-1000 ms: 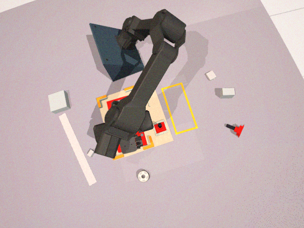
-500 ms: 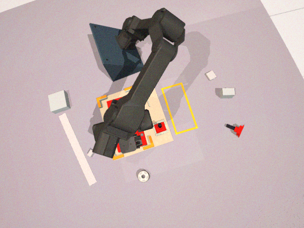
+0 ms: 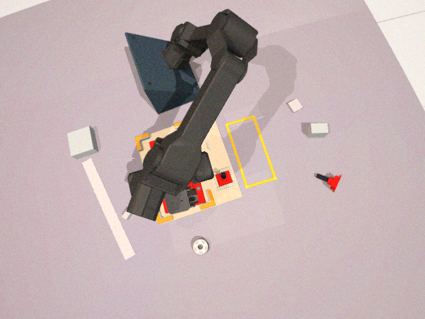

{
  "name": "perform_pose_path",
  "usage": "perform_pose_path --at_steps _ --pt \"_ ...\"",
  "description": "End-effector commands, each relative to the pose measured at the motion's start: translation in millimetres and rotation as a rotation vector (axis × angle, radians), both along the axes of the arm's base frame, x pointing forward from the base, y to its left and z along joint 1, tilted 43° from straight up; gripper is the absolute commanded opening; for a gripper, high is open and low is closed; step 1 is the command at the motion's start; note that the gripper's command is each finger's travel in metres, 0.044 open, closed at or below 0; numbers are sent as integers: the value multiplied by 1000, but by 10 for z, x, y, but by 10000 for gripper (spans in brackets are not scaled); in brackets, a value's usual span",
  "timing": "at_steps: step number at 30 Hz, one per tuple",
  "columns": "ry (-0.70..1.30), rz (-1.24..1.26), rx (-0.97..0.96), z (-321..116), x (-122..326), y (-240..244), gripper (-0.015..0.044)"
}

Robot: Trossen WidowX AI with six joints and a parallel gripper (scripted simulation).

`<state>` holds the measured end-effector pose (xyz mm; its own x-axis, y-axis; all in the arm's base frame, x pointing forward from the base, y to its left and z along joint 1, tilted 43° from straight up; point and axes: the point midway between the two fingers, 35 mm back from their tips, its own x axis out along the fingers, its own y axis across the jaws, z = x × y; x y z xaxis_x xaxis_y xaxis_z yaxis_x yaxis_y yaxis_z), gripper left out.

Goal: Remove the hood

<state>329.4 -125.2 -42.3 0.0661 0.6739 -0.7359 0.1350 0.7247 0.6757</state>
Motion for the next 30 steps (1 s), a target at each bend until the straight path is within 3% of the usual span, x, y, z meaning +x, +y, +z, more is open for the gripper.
perform_pose_path --at_steps 1,18,30 --pt "-8 -1 -10 37 13 -54 0" --pt "-7 -1 -12 371 -22 -360 0" --pt "0 -4 -12 713 63 54 0"
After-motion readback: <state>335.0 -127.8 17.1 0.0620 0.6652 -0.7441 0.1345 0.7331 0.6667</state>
